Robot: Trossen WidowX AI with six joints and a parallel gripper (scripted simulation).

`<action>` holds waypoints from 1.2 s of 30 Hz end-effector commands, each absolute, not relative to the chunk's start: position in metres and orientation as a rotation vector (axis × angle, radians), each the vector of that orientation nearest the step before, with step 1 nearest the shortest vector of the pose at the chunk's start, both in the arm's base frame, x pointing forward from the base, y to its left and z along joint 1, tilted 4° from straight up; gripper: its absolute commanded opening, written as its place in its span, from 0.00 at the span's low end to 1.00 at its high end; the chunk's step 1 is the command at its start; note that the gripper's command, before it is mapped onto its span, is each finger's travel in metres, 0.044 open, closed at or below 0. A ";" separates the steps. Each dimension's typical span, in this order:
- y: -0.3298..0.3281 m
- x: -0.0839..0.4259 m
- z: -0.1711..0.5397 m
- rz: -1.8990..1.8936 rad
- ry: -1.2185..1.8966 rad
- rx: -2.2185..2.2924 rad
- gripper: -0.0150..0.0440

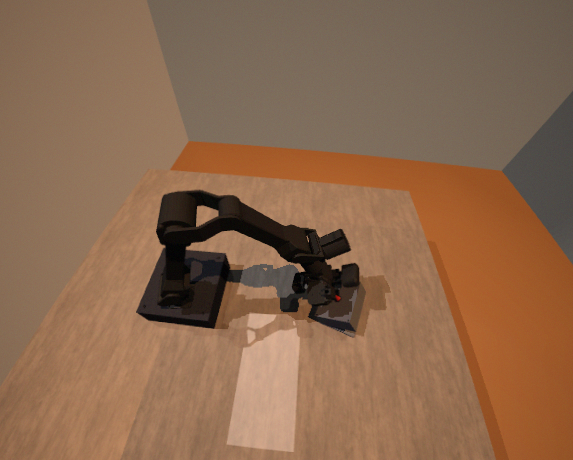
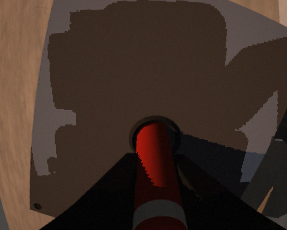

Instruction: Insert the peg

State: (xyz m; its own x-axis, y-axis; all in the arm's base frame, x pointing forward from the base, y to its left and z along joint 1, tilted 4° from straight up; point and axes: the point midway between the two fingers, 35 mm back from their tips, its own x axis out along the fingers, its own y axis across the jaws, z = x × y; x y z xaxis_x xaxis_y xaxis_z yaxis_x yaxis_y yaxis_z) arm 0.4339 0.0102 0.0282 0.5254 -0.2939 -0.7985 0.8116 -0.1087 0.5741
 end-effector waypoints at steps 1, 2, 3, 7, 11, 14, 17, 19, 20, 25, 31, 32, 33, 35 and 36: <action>0.010 0.434 0.028 -1.000 0.491 1.379 0.25; 0.010 0.434 0.028 -1.000 0.491 1.379 0.25; 0.010 0.434 0.028 -1.000 0.491 1.379 0.25; 0.010 0.434 0.028 -1.000 0.491 1.379 0.25; 0.010 0.434 0.028 -1.000 0.491 1.379 0.39; 0.010 0.434 0.028 -1.000 0.491 1.379 0.52; 0.010 0.434 0.028 -1.000 0.491 1.379 0.65; 0.010 0.434 0.028 -1.000 0.491 1.379 0.74; 0.010 0.434 0.028 -1.000 0.491 1.379 0.79; 0.012 0.432 0.032 -1.001 0.492 1.379 1.00; 0.015 0.428 0.040 -1.001 0.495 1.378 1.00; 0.016 0.427 0.042 -1.001 0.495 1.378 1.00; 0.017 0.426 0.043 -1.001 0.496 1.378 1.00; 0.018 0.425 0.046 -1.001 0.497 1.378 1.00; 0.019 0.424 0.048 -1.001 0.497 1.378 1.00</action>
